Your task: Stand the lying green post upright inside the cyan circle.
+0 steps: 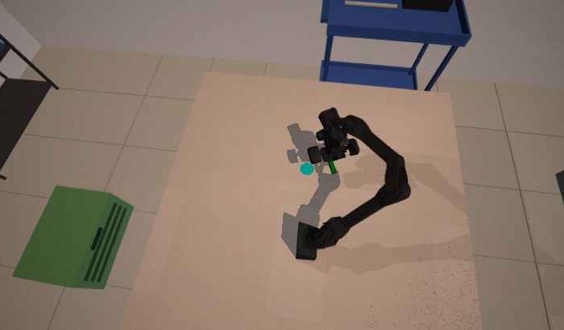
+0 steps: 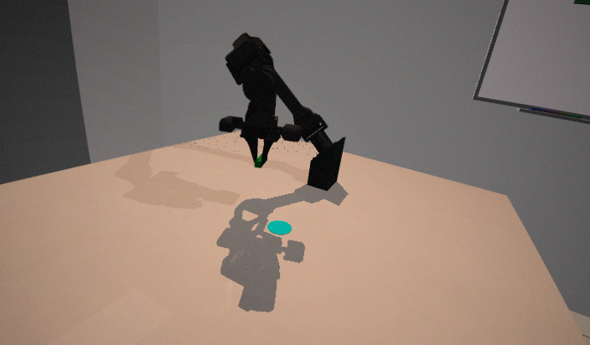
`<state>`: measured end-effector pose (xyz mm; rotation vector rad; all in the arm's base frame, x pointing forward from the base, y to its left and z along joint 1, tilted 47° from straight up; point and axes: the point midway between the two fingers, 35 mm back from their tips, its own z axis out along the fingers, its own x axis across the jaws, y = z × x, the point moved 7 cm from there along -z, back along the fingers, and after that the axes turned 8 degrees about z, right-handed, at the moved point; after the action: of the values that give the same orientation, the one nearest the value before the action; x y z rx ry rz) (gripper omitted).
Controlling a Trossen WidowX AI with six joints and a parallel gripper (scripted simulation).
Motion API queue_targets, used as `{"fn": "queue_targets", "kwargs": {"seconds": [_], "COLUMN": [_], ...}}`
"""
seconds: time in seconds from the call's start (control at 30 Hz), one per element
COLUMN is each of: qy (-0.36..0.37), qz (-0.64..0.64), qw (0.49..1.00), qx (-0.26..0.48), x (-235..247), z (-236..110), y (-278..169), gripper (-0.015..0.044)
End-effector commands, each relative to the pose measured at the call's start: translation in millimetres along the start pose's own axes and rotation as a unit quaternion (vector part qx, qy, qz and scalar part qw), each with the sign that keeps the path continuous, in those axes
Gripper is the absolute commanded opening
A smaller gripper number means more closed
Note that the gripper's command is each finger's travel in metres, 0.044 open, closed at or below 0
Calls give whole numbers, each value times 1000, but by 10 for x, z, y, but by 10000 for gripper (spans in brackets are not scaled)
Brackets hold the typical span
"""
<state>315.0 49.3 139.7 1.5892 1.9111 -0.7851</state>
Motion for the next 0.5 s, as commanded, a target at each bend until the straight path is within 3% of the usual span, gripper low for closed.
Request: {"fn": "queue_targets", "kwargs": {"seconds": [0.0, 0.47], "qy": [2, 0], "qz": [-69, -276], "qw": [998, 961], "qx": [0, 1], "x": [134, 552], "z": [-16, -36], "y": [78, 270], "gripper": [23, 23]}}
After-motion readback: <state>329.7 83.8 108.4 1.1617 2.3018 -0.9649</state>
